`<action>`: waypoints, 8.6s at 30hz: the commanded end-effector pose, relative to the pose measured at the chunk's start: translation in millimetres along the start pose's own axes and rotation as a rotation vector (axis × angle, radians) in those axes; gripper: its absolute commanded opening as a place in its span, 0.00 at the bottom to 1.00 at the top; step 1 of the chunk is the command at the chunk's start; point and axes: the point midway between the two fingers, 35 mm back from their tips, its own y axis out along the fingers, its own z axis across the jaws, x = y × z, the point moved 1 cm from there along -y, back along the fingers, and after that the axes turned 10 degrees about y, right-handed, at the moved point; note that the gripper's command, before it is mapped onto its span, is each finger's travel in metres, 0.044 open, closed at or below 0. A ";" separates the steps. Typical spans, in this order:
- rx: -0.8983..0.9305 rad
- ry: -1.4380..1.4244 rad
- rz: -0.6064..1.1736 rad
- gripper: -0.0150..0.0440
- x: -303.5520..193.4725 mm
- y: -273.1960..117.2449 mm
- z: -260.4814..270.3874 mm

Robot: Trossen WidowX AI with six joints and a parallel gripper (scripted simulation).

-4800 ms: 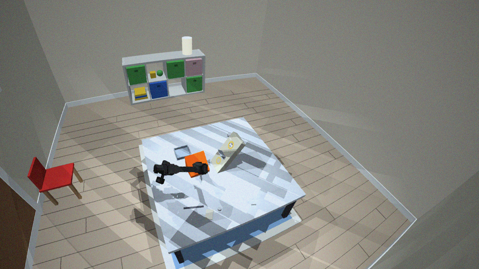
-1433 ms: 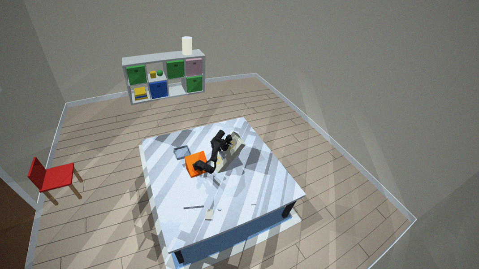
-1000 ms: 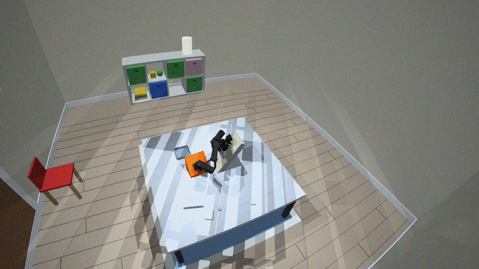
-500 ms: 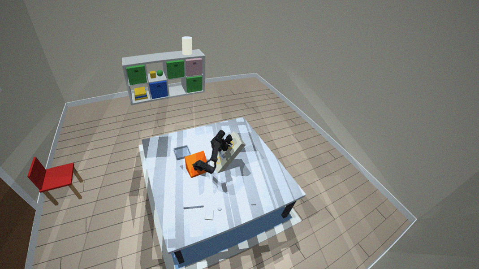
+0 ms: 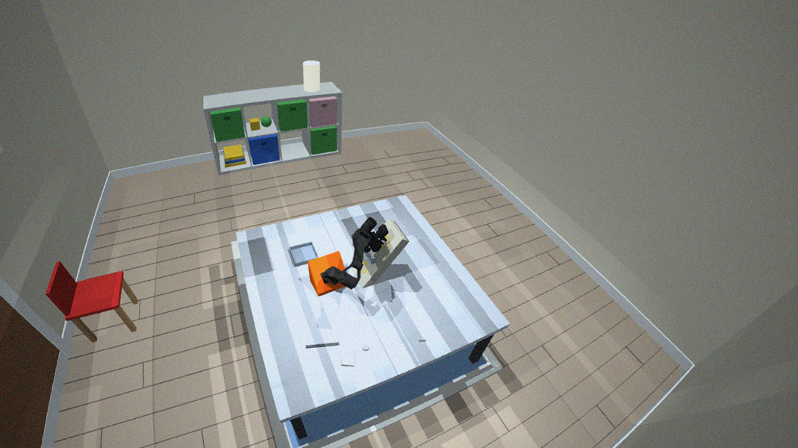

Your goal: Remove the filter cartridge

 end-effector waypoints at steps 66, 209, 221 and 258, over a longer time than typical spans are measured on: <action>0.000 -1.180 0.004 0.25 -0.6 9.5 -0.4; -0.427 -1.707 0.261 0.77 13.6 -44.8 -70.5; -0.427 -1.707 0.256 0.77 17.6 -27.6 -78.0; -0.406 -1.719 0.272 0.25 1.0 -55.7 -39.8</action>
